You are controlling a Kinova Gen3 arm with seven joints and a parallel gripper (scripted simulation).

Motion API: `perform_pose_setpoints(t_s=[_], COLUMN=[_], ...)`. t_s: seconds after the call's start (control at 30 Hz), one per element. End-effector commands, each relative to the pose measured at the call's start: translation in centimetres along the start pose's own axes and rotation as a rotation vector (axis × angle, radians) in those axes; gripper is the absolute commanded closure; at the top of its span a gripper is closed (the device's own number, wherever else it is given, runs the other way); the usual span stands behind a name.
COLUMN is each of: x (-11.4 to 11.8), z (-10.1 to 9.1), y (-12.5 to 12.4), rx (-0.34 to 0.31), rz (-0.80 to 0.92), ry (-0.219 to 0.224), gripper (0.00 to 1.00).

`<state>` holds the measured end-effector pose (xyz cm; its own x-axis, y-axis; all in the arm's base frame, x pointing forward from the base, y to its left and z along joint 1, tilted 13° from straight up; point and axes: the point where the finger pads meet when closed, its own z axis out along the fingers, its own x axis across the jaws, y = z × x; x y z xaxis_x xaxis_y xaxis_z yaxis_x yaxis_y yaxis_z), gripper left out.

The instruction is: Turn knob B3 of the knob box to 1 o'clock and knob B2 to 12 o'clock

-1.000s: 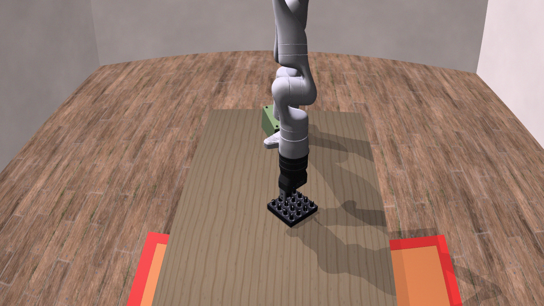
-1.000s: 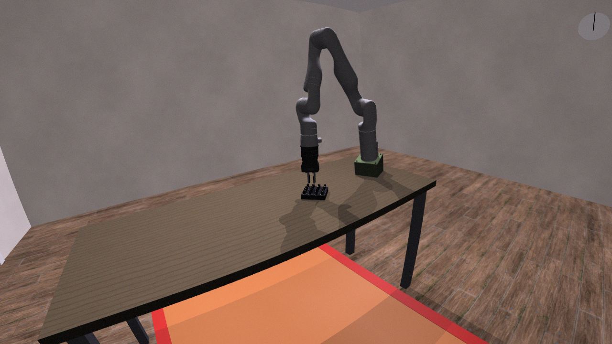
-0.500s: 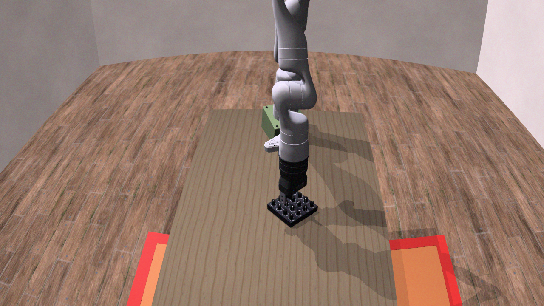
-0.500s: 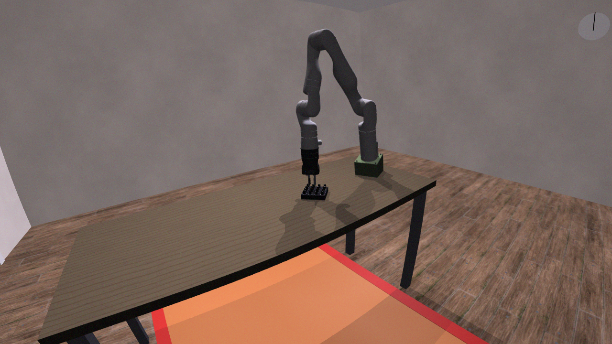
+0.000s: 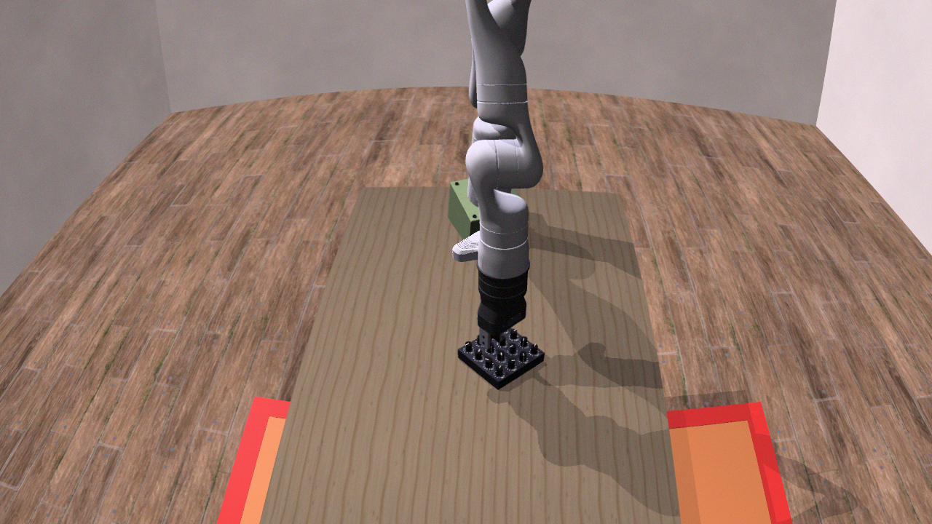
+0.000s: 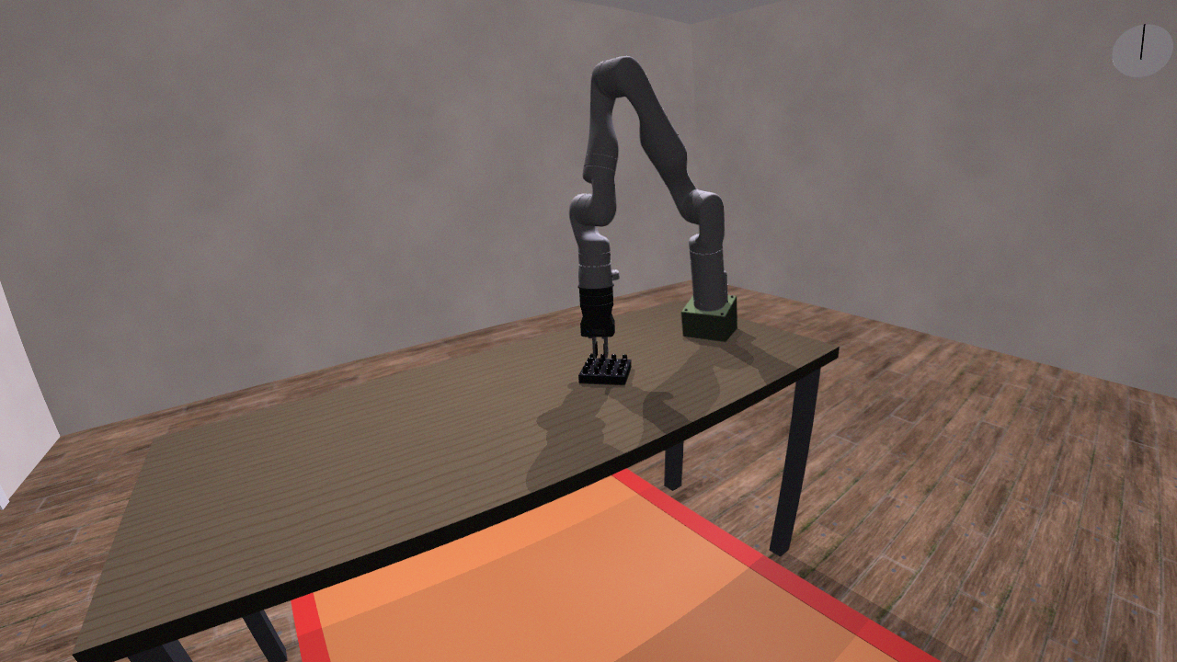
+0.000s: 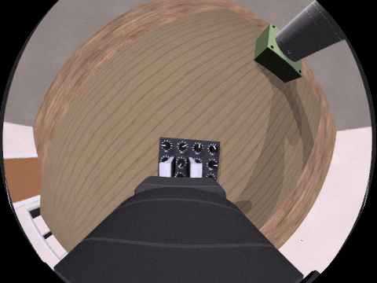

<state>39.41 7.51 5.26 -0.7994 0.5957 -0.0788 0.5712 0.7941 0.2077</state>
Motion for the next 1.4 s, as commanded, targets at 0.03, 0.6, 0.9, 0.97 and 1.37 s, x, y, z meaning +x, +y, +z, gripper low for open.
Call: perform_pose_setpoints(t_s=[0.03, 0.6, 0.9, 0.97, 1.37], x=[-0.04, -0.04, -0.04, -0.04, -0.04], z=[-0.05, -0.05, -0.05, -0.04, 0.48], y=[0.04, 0.04, 0.04, 0.04, 0.04], rx=[-0.001, -0.001, -0.001, -0.001, -0.001], rz=[0.000, 0.000, 0.000, 0.000, 0.000], ry=[-0.001, -0.001, -0.001, -0.001, -0.001], gripper=[0.54, 0.54, 0.54, 0.54, 0.54])
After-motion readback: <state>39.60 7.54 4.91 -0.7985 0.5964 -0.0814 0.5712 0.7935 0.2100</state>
